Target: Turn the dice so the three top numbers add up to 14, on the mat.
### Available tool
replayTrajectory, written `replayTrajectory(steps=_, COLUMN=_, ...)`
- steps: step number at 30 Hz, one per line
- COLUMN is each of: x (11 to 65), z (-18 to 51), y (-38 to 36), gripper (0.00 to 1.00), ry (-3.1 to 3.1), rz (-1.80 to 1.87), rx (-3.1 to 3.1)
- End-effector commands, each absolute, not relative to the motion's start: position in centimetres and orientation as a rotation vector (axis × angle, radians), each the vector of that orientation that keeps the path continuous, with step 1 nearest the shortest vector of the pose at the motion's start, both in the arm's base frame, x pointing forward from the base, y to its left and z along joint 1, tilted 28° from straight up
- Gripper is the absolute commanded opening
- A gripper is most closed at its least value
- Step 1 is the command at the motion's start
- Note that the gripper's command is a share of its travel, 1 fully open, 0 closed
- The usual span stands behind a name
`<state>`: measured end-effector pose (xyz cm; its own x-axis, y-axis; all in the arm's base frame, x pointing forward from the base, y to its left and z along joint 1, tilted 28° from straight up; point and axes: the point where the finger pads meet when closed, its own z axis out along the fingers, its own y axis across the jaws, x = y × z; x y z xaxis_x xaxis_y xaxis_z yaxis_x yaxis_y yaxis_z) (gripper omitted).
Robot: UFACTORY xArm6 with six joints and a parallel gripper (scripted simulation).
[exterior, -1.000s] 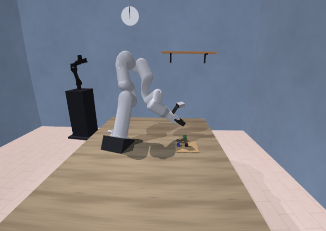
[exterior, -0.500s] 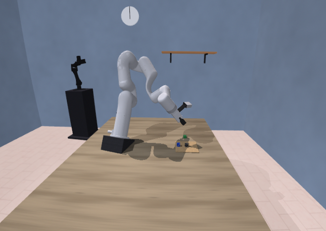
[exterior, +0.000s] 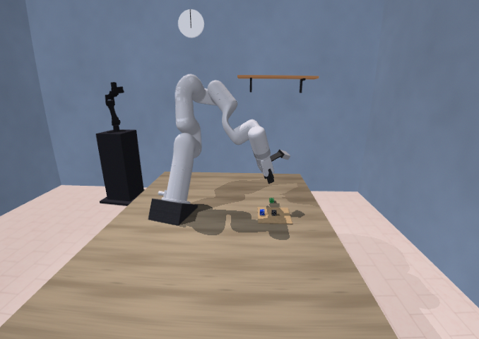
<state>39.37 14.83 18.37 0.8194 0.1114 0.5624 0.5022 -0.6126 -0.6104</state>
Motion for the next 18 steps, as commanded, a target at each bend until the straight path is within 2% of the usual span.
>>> replayTrajectory(steps=1, x=39.8, z=18.5, y=14.1, gripper=0.36, ry=-0.483, rz=-0.453, rx=-2.275)
replayTrajectory(steps=18, x=42.2, z=19.2, y=9.6, gripper=0.36, ry=-0.474, rz=-0.240, rx=-2.587)
